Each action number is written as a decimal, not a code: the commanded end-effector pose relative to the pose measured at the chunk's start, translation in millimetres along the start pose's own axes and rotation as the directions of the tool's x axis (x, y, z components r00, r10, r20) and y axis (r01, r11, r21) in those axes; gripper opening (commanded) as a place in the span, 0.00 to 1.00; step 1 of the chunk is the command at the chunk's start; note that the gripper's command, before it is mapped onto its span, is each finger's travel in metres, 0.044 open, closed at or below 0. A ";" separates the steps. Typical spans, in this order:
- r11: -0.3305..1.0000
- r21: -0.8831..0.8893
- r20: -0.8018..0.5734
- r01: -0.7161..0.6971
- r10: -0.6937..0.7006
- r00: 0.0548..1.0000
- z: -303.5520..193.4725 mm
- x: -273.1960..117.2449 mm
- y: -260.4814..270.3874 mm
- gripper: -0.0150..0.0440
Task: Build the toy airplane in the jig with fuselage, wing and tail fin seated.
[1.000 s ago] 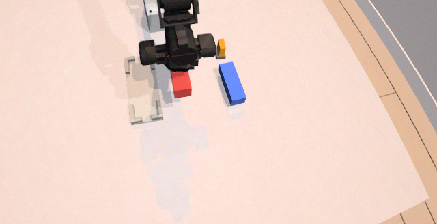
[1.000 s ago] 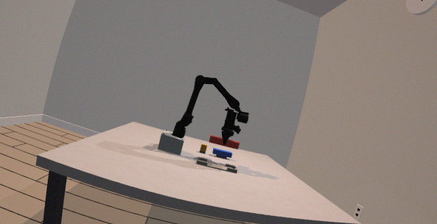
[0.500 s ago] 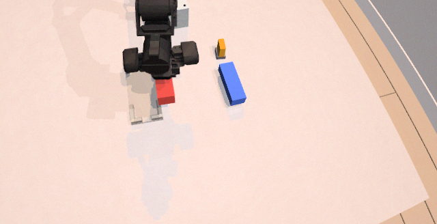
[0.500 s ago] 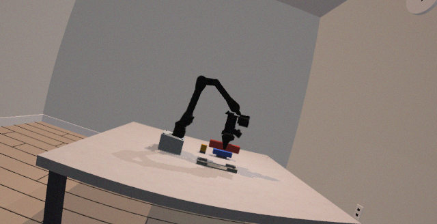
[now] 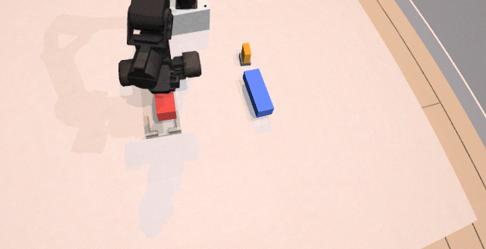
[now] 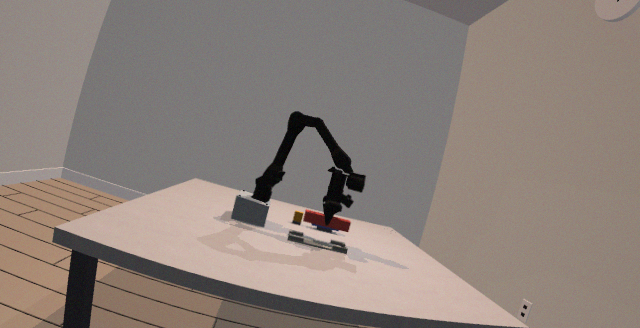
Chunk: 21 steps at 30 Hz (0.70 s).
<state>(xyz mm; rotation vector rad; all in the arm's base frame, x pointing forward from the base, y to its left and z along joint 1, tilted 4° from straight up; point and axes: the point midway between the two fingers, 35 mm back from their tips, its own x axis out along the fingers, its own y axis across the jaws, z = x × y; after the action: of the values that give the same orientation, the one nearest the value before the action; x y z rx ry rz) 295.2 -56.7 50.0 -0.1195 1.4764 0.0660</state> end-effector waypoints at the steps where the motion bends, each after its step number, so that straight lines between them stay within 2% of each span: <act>1: 1.000 -0.005 -0.003 -0.005 0.005 1.000 -3.8 6.2 -10.0 0.25; 9: 1.000 -0.005 -0.003 -0.002 0.002 1.000 -9.5 14.1 -29.0 0.25; 16: 1.000 -0.005 -0.003 -0.002 0.002 1.000 -9.4 14.0 -29.1 0.57; 21: 1.000 -0.005 -0.003 -0.002 0.002 1.000 -9.4 14.0 -29.1 0.59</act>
<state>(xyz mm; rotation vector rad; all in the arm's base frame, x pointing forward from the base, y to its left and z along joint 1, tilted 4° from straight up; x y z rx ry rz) 290.4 -87.5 36.8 -0.1204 1.4820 0.0643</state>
